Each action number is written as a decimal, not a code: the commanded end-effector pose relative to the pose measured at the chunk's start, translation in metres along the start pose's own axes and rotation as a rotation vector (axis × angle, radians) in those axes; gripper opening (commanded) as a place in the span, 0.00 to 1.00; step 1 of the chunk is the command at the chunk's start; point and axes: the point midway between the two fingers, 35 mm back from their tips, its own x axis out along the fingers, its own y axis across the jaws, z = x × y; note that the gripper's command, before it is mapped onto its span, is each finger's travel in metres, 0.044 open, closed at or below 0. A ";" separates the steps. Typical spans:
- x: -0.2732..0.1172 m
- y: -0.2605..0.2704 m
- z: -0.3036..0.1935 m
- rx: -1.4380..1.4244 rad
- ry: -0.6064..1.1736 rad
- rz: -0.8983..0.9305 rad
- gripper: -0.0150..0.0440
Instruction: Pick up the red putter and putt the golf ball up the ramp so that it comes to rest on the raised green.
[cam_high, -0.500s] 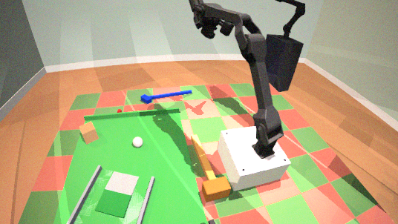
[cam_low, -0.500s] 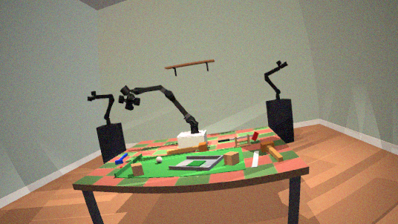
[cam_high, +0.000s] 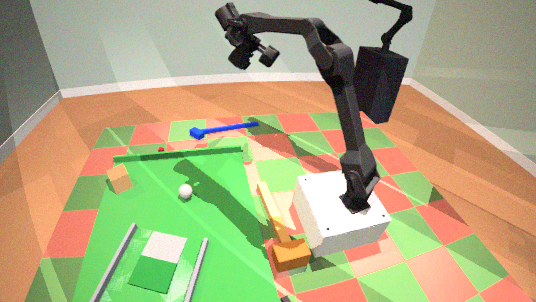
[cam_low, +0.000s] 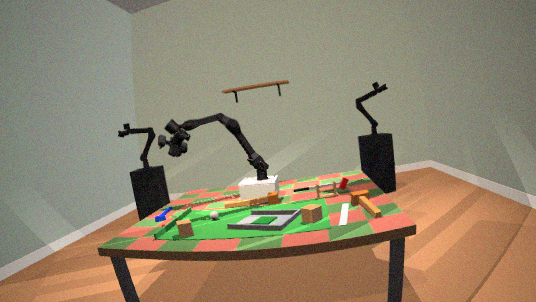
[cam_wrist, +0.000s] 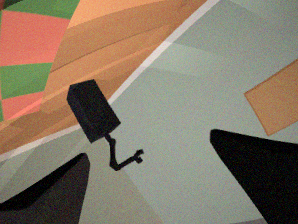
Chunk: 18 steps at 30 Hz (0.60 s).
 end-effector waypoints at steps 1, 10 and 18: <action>-0.031 -0.008 0.033 0.023 -0.115 -0.074 1.00; -0.130 -0.011 0.131 -0.025 -0.421 -0.229 1.00; -0.244 0.028 0.216 -0.138 -0.738 -0.324 1.00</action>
